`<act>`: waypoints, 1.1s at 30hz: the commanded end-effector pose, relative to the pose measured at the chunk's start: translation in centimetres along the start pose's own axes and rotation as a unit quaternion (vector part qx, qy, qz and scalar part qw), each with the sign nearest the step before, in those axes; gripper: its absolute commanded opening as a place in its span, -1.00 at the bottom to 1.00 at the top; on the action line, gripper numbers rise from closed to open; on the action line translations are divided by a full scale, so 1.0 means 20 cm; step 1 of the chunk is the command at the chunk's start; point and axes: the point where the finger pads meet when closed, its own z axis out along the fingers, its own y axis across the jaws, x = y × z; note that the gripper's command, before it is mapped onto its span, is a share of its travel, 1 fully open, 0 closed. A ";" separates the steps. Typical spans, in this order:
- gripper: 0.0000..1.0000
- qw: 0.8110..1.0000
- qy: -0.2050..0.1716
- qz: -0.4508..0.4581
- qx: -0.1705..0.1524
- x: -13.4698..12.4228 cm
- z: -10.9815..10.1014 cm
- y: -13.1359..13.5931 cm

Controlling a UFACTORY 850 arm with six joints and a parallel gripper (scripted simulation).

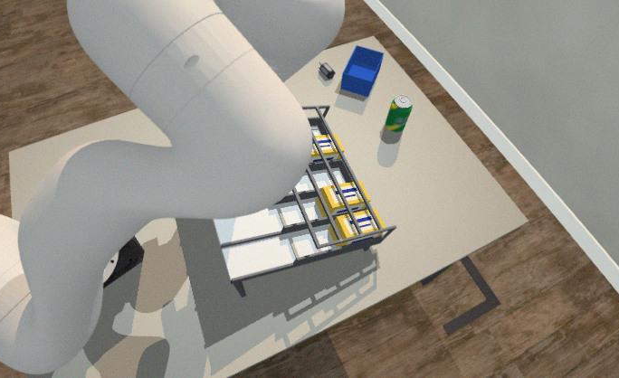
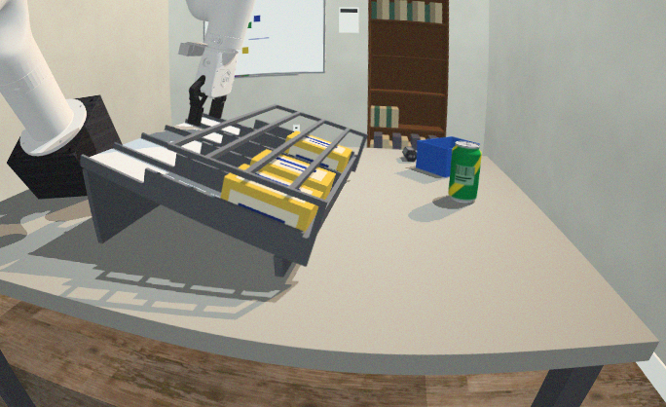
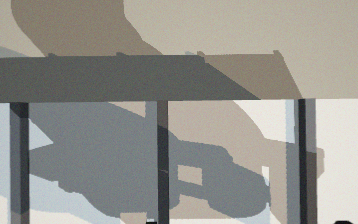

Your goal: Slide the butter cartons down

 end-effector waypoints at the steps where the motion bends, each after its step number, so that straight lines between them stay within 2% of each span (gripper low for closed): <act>1: 1.00 1.000 -0.001 0.000 0.000 0.00 0.00 0.00; 2: 1.00 1.000 -0.001 0.000 0.000 0.00 0.00 0.00; 3: 1.00 1.000 -0.001 0.000 0.000 -0.01 -0.14 0.00; 33: 1.00 1.000 -0.001 0.000 0.000 -0.01 -0.14 0.00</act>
